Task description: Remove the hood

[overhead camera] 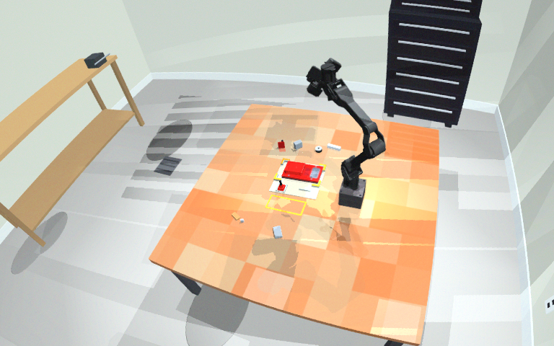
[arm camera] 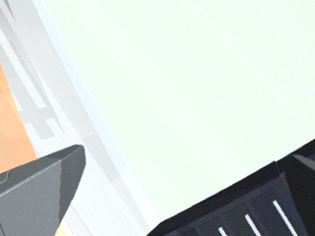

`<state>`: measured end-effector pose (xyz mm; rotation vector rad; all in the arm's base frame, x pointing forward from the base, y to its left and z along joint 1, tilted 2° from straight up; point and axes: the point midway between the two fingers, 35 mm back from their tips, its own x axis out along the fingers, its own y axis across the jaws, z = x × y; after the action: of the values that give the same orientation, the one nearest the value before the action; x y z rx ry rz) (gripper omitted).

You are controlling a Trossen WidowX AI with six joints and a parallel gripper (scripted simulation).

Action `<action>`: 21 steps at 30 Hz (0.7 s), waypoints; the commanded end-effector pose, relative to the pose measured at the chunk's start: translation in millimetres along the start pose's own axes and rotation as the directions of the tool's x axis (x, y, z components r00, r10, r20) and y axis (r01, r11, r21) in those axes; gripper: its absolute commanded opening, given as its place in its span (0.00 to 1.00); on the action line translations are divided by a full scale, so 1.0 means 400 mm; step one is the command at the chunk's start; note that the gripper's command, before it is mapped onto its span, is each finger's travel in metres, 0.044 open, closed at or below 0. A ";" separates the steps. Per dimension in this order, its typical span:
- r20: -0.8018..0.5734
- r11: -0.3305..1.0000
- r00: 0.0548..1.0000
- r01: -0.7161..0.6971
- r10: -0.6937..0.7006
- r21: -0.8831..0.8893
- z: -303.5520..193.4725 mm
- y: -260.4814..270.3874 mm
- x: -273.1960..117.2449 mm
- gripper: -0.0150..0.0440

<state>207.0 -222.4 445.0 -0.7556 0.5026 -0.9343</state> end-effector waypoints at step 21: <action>-0.469 0.495 0.374 -0.853 0.800 0.163 -0.205 0.893 0.025 1.00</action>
<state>348.2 -146.8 155.2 -0.2960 1.1617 -0.1571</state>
